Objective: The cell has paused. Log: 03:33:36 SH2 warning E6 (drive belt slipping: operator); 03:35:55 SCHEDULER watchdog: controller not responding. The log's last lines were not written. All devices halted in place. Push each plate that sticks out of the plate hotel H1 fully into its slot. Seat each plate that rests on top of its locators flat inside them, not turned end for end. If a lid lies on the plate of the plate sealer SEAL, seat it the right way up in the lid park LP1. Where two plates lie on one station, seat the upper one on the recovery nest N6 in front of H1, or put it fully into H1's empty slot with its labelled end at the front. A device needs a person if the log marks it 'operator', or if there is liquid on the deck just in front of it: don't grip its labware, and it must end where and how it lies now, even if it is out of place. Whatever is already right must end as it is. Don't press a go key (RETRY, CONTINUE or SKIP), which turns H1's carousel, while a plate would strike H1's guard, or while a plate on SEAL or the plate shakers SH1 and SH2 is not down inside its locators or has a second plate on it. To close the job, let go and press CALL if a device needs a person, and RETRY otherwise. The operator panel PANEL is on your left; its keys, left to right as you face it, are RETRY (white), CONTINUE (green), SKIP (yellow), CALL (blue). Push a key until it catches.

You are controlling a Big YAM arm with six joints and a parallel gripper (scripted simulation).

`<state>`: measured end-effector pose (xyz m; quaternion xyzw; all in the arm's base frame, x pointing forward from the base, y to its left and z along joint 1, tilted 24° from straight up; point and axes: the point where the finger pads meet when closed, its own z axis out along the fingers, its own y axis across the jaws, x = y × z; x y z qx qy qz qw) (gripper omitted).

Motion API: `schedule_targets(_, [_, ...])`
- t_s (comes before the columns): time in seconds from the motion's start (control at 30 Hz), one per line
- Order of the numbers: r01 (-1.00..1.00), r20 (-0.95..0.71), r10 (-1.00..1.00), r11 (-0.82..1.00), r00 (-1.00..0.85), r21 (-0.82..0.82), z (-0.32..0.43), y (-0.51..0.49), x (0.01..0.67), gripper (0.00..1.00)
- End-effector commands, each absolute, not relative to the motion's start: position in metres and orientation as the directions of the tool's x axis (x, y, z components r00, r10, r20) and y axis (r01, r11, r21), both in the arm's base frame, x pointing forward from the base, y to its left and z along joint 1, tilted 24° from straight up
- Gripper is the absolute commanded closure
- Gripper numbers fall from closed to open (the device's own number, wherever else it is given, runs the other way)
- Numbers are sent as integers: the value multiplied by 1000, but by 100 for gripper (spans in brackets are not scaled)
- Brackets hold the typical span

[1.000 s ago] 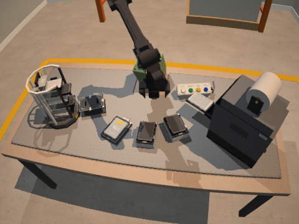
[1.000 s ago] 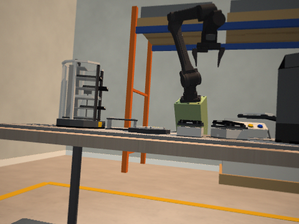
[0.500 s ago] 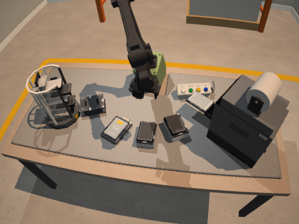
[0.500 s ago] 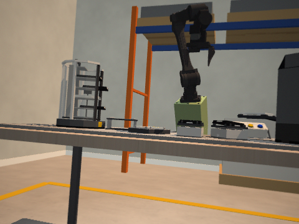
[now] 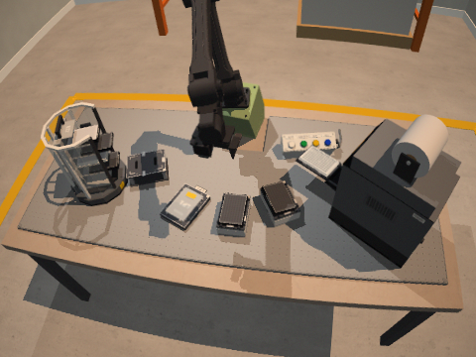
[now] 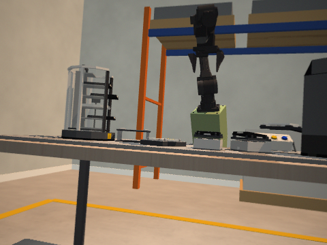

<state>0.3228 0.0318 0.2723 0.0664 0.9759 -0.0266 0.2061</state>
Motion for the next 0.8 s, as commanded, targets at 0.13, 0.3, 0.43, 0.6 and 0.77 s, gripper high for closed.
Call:
schedule_targets(0.13, [123,-459,99,992,-883,-22,298,7,335,0])
schedule_targets(0.3, [123,-458,98,992,-884,-27,300,-10,337,0])
schedule_targets(0.43, [123,-458,97,992,-883,-28,302,-17,339,0])
schedule_targets(0.6, [123,-444,96,992,-891,-33,297,-34,340,0])
schedule_targets(0.77, [289,-430,280,956,-858,46,285,-49,321,0])
